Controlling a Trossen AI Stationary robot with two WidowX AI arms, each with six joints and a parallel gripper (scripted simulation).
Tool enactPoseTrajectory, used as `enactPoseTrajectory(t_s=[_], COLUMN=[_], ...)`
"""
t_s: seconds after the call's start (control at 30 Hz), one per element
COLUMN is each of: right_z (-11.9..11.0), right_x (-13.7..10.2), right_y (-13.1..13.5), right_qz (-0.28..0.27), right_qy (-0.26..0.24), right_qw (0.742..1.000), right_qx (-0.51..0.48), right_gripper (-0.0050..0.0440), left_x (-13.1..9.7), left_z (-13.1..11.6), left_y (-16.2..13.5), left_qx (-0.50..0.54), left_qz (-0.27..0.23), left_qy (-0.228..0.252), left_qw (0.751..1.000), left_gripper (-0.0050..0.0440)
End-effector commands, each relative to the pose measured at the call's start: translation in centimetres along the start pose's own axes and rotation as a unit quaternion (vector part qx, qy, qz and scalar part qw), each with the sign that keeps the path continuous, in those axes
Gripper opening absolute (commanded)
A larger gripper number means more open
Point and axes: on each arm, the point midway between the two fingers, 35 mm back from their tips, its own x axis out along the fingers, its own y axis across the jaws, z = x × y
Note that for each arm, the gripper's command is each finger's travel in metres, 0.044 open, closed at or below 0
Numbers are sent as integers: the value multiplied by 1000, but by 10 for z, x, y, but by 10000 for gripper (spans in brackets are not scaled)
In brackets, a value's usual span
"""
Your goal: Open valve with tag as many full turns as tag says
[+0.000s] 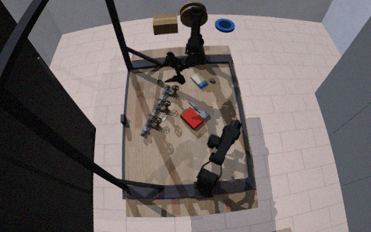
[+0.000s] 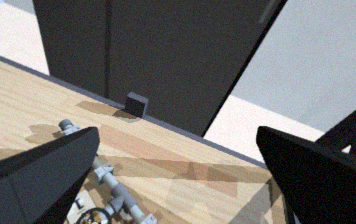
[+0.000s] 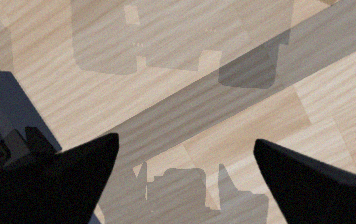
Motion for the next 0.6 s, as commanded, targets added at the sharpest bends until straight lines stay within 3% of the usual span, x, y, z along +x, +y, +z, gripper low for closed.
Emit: enactPoseTrajectory(t_s=[0.0,0.3,0.5,0.57], right_z=[16,78,118,118], right_x=[-13,-47,-73,-73], right_y=[-8,-15,-6,-6], right_qz=[-55,-186,-242,-242], right_qy=[12,-49,-127,-127], right_qw=[998,978,955,955], right_qx=[18,80,118,118], right_gripper=[400,400,400,400], left_x=[12,54,82,82], left_z=[2,-33,-54,-54], left_y=[11,45,66,66], left_qx=[-12,-85,-128,-128], left_qz=[43,170,244,244], left_qy=[33,154,224,224], left_qw=[998,970,935,935], left_gripper=[440,440,440,440])
